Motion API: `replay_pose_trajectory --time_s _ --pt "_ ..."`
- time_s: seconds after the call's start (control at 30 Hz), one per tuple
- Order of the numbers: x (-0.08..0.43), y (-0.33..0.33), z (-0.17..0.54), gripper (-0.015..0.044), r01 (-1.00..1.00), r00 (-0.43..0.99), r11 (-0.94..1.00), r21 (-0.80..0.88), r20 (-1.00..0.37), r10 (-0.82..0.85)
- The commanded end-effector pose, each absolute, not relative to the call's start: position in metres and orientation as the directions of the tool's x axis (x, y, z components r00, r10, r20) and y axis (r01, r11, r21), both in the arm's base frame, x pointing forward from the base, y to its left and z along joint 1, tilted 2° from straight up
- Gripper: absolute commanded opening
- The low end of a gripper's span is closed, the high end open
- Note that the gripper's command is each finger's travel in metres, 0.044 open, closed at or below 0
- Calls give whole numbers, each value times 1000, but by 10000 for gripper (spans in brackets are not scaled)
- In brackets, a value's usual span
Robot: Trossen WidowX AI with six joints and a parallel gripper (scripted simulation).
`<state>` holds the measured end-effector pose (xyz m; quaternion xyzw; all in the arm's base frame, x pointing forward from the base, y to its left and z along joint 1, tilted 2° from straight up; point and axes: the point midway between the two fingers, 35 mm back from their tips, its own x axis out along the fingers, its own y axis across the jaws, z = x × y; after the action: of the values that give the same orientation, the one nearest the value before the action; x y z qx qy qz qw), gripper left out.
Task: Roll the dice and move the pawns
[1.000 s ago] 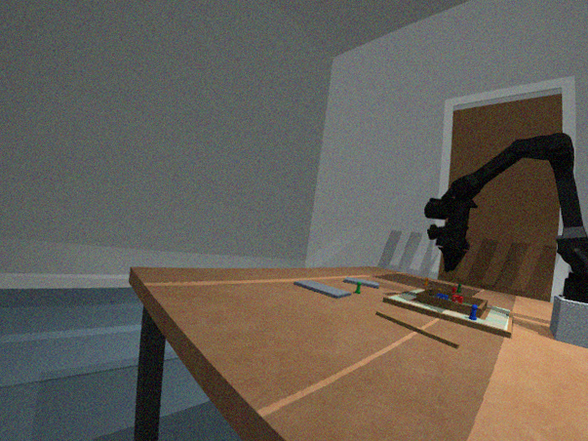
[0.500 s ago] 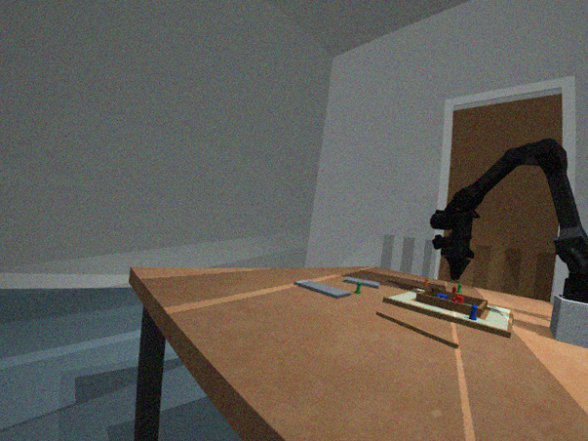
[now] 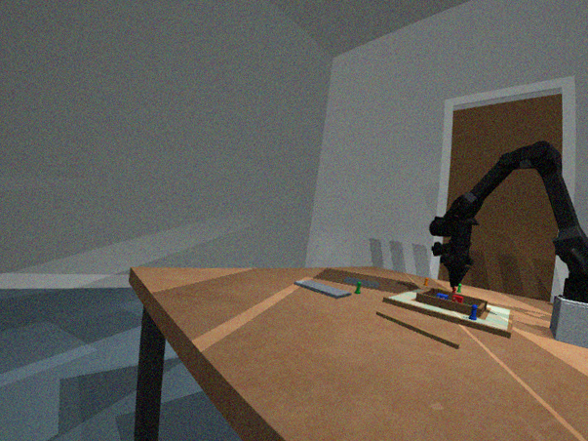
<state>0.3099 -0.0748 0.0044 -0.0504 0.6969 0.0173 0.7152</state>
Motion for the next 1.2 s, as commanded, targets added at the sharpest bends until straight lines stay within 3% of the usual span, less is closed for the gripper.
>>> replay_pose_trajectory --time_s 0.0,0.47,0.63,0.97,1.17 --pt "309 -74 -3 200 -99 24 994 -43 -999 -41" --pt "308 -75 -22 200 -99 24 994 -43 -999 -41" --pt "308 -75 -22 69 -99 24 994 -43 -999 -41" --pt "308 -75 -22 2 -99 24 994 -43 -999 -41" --pt "313 -75 2 0 -99 25 994 -43 -999 -41"
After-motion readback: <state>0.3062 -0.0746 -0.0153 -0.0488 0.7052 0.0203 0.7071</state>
